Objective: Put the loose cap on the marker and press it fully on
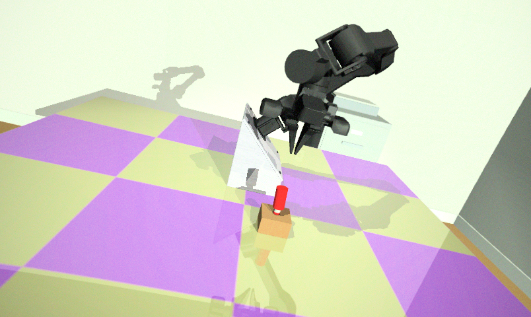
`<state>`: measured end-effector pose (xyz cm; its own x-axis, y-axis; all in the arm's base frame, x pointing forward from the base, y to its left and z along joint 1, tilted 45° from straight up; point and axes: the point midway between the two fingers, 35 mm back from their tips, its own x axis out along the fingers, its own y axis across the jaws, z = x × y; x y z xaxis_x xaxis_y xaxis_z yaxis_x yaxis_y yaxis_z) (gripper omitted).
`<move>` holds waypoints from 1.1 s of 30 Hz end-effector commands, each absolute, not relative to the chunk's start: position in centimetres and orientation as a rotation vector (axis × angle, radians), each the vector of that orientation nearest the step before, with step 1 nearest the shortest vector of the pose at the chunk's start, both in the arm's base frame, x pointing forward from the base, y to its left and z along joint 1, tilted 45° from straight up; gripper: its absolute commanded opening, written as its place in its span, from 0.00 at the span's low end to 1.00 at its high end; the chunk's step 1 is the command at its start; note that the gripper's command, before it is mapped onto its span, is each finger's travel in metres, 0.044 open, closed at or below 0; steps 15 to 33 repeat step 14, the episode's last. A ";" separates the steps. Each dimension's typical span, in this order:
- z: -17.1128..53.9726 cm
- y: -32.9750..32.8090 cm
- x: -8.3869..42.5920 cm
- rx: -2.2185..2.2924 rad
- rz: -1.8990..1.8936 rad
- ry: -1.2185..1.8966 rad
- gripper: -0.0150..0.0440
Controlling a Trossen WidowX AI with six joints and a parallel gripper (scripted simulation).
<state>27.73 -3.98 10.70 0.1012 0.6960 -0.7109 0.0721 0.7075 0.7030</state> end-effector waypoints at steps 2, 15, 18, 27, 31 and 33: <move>11.0 -4.3 27.7 0.679 0.519 1.413 0.48; 11.0 -4.3 27.7 0.679 0.519 1.413 1.00; 11.0 -4.3 27.7 0.679 0.519 1.413 1.00; 11.0 -4.3 27.7 0.679 0.519 1.413 1.00; 11.0 -4.3 27.7 0.679 0.519 1.413 1.00; 11.0 -4.3 27.7 0.679 0.519 1.413 1.00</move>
